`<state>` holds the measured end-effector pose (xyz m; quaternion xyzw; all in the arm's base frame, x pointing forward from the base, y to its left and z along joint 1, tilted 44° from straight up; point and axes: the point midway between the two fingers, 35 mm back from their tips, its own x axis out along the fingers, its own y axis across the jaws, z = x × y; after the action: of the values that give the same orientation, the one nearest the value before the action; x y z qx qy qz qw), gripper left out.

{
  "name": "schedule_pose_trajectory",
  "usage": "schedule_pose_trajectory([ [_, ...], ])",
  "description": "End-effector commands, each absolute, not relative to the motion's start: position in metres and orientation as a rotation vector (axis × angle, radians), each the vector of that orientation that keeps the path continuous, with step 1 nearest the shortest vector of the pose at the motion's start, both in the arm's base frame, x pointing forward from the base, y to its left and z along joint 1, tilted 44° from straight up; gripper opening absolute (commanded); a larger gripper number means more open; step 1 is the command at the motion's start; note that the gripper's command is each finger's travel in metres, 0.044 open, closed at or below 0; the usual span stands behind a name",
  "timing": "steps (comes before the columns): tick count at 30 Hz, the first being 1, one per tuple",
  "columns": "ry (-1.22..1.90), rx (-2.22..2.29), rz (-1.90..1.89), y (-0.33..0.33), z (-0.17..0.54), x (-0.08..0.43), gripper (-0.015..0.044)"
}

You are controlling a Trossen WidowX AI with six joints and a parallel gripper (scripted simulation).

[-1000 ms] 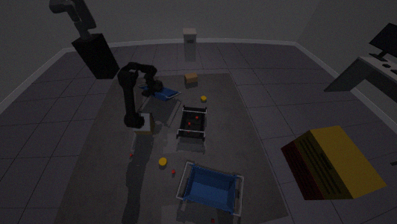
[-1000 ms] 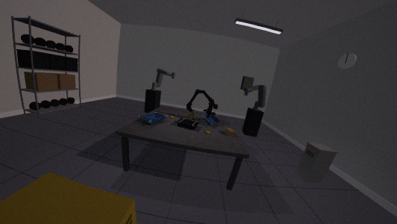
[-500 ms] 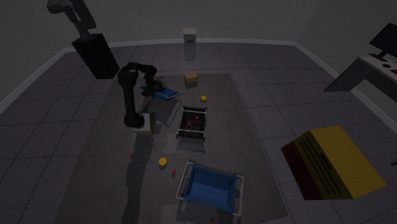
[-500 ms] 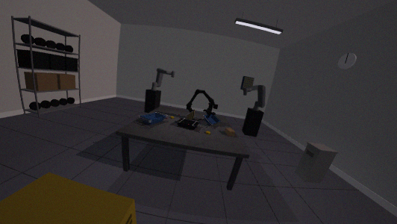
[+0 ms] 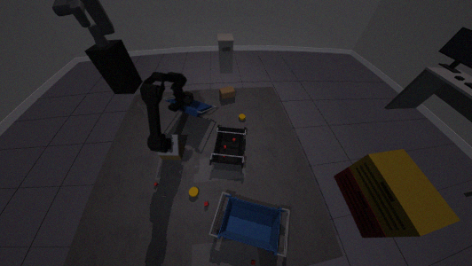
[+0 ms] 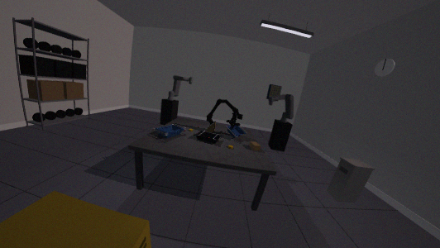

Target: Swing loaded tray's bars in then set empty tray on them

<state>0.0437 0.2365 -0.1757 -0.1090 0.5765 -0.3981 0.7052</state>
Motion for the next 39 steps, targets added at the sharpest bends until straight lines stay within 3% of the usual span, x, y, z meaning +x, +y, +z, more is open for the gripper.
schedule_pose_trajectory([
  [1, 1.287, -0.215, -0.867, 0.262, -0.169, 0.045, 0.0000],
  [19, 1.288, -0.214, -0.866, 0.320, -0.139, 0.047, 0.0000],
  [39, 1.288, -0.214, -0.866, 0.322, -0.138, 0.047, 0.0000],
])
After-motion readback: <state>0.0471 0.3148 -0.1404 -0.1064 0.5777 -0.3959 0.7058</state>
